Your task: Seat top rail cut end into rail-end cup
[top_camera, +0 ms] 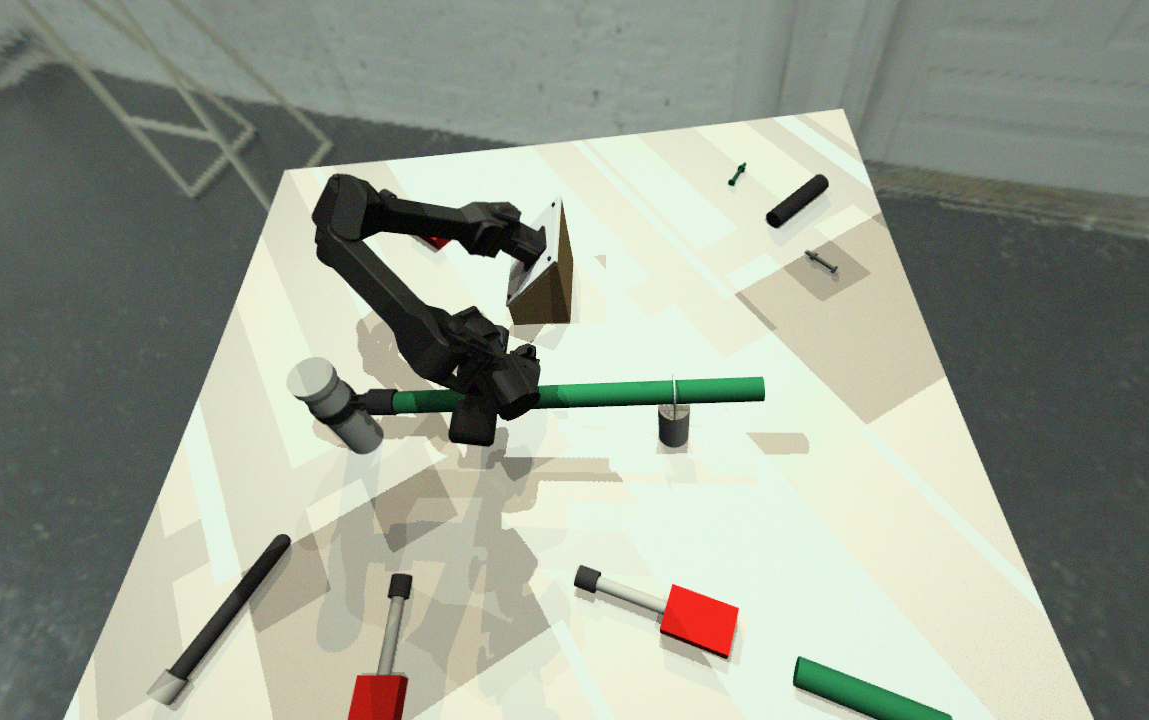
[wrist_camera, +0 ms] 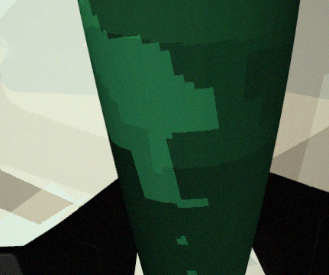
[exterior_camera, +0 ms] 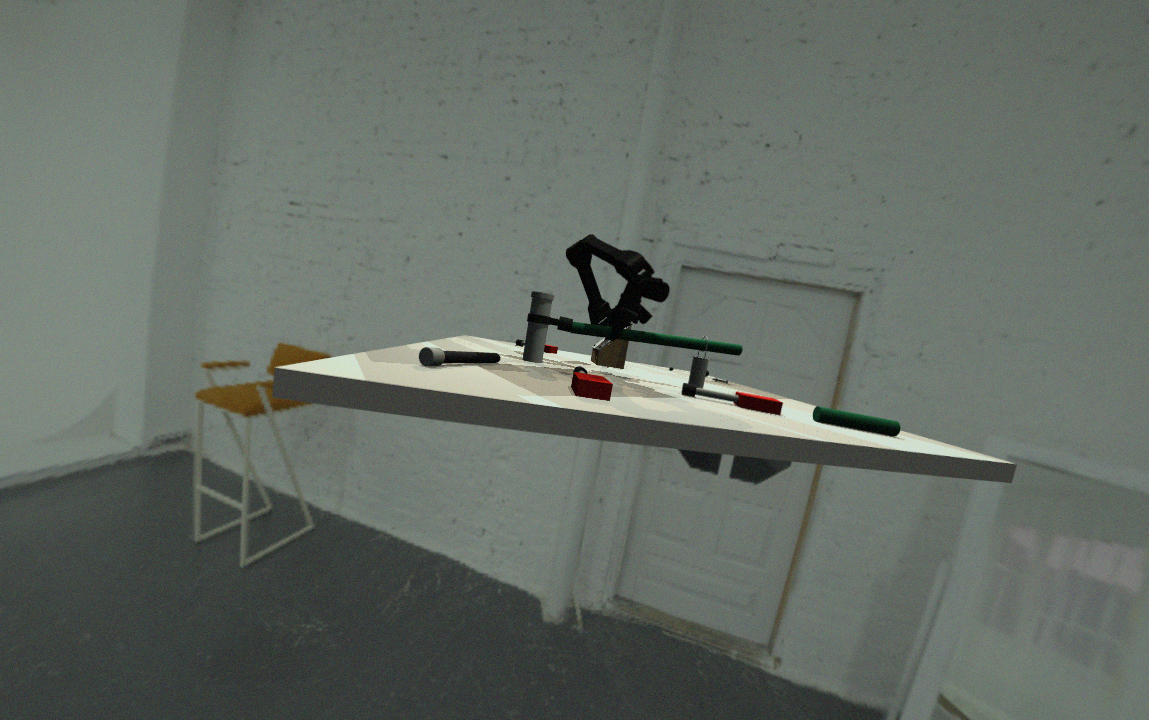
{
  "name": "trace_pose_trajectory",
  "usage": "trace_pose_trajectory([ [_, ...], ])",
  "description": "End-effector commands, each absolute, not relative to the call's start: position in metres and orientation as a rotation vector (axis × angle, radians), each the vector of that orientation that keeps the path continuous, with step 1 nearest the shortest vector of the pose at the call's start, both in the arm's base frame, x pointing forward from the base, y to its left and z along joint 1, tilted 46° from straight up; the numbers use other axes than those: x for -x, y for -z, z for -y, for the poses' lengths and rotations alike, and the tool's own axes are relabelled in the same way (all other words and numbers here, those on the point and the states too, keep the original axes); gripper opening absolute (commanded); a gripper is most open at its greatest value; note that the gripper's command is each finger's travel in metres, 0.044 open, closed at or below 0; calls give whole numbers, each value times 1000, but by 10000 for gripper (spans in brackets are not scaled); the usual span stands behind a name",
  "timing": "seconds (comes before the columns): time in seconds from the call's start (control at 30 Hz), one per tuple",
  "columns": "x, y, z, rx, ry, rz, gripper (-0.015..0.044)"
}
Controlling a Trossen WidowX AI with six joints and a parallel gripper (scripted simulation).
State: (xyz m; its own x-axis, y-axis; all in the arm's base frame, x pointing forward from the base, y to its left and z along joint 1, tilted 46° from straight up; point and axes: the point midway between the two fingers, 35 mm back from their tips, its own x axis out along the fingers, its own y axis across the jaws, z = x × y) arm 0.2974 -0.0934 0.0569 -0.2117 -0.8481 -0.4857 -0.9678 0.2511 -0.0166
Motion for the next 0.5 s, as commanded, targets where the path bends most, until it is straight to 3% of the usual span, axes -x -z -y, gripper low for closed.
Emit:
trace_pose_trajectory([
  [0.0,-298,-57,93,1659,-410,-2132,0],
  [0.47,-298,-59,93,1664,-407,-2136,0],
])
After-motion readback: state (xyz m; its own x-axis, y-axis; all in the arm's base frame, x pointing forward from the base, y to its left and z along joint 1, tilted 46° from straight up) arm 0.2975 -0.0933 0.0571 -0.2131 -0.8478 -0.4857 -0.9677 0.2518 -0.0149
